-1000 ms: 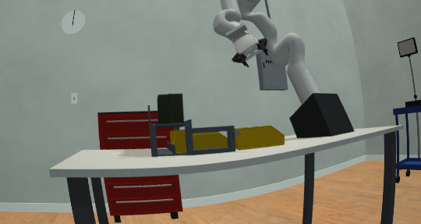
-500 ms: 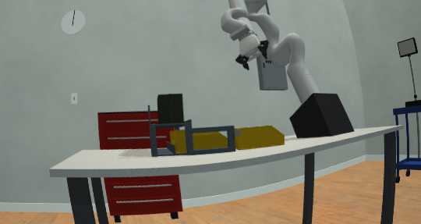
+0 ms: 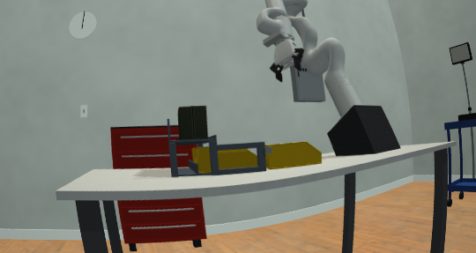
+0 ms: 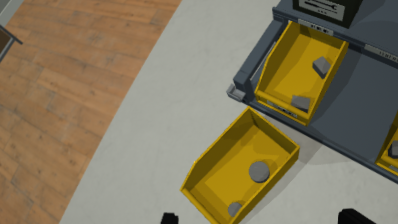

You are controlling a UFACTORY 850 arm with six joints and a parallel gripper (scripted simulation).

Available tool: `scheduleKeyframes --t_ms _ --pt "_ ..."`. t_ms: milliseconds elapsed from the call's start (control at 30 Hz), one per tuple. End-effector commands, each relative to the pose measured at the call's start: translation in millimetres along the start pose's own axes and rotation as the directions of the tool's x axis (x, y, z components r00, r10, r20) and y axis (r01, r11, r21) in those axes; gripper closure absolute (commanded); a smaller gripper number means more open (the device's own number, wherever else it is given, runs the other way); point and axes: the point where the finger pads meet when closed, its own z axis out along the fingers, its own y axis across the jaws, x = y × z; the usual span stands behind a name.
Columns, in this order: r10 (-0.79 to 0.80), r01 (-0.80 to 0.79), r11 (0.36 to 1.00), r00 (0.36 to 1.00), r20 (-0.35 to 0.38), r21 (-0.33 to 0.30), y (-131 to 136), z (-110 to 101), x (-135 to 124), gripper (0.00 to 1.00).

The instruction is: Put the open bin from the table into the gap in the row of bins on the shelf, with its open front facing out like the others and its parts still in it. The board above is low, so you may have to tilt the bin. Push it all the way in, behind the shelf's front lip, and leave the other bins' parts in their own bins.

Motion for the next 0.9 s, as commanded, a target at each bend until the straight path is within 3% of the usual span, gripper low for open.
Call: scheduleKeyframes --t_ms 0,133,300,700,867 --pt "0.008 -0.009 0.999 0.999 -0.031 -0.032 1.2 -1.8 -1.4 0.00" --pt "0.008 -0.009 0.999 0.999 -0.031 -0.032 1.2 -1.8 -1.4 0.00" --pt "0.142 -0.141 0.961 0.990 -0.009 -0.236 30.0 -23.7 -35.3 0.00" --pt "0.142 -0.141 0.961 0.990 -0.009 -0.236 30.0 -23.7 -35.3 0.00" --pt "0.273 -0.262 0.860 0.961 -0.038 -0.438 61.4 -47.6 -73.0 0.00"
